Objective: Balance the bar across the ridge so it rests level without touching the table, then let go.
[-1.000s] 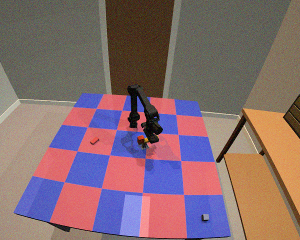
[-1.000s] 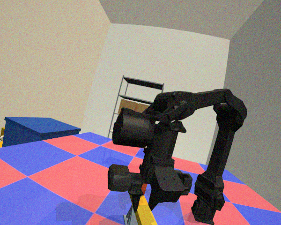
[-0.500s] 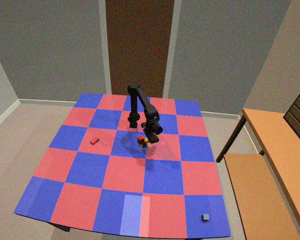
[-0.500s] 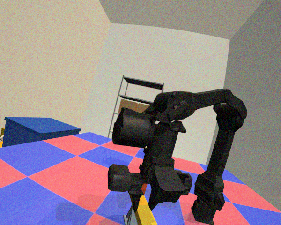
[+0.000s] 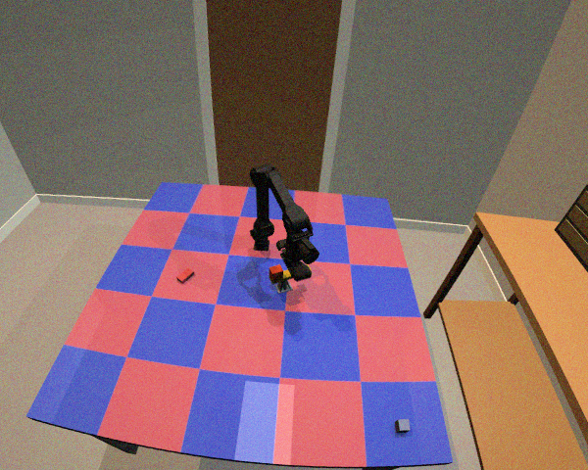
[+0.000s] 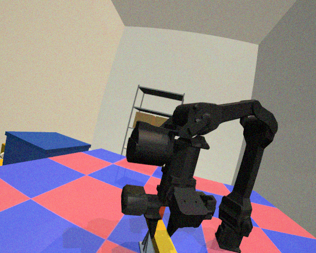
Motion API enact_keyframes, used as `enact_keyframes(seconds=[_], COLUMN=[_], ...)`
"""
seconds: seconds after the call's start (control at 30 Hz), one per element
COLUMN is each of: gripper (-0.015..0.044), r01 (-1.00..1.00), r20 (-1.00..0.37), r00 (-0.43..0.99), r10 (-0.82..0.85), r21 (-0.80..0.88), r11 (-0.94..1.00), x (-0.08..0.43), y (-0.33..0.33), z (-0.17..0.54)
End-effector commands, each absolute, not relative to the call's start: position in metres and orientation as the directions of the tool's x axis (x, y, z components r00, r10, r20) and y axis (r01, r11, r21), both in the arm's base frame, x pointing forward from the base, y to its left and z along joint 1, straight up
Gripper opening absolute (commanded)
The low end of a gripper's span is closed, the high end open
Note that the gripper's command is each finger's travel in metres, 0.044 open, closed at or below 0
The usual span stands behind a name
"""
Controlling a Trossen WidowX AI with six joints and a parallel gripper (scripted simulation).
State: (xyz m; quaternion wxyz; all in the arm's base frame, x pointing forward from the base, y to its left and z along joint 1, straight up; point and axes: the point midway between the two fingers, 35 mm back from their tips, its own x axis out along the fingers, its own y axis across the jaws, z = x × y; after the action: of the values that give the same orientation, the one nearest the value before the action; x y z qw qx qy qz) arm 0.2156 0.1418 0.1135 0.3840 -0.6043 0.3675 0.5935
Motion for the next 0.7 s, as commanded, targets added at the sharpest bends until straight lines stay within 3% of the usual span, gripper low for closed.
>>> enact_keyframes(seconds=[0.0,0.67], gripper=[0.0158,0.0169], r01=[-0.900,-0.900], r20=[-1.000,-1.000], r00=[0.025,0.025], r10=[0.012,0.012], r21=[-0.028,-0.028], r11=[-0.435,-0.435], x=[0.2156,0.2156], y=[0.1418,0.1418], z=[0.1135,0.1135])
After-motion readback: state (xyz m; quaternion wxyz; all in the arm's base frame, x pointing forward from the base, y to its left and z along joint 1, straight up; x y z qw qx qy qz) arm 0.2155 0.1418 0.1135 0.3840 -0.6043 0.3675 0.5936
